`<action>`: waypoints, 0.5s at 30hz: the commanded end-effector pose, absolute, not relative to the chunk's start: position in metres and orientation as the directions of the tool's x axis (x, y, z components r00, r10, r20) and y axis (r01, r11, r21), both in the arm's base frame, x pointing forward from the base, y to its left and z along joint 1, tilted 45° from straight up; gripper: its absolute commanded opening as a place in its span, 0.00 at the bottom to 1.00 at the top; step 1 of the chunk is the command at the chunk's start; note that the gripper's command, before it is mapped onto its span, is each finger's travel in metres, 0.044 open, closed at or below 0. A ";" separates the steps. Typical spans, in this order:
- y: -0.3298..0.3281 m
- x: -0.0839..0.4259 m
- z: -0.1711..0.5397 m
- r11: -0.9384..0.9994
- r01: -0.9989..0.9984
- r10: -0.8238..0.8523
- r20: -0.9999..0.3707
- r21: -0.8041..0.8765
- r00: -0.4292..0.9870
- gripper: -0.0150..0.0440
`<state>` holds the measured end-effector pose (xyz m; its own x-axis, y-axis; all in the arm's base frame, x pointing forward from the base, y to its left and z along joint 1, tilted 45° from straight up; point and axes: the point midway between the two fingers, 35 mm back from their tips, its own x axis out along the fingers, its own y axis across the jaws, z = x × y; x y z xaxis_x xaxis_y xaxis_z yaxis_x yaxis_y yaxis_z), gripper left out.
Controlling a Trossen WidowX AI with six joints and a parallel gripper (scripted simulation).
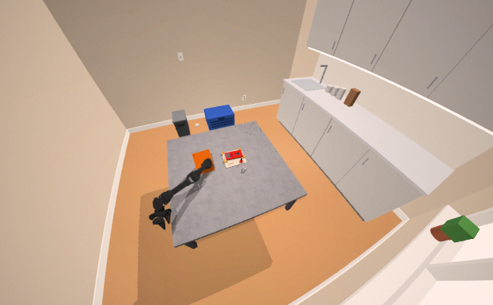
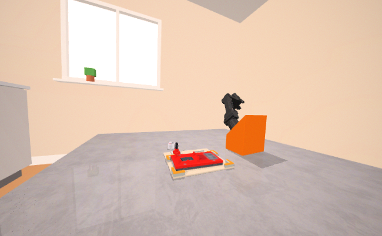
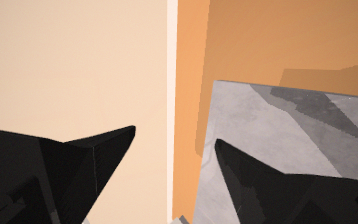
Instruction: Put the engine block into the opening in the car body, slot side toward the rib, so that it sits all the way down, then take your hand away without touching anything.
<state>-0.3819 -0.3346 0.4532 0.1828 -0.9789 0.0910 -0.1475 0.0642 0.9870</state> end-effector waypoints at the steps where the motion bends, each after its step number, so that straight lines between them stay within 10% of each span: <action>1: -0.335 -0.382 0.453 0.064 -0.147 -0.979 0.091 0.987 0.183 0.98; 15: -0.375 -0.343 0.460 0.091 -0.072 -0.966 0.106 0.993 0.237 1.00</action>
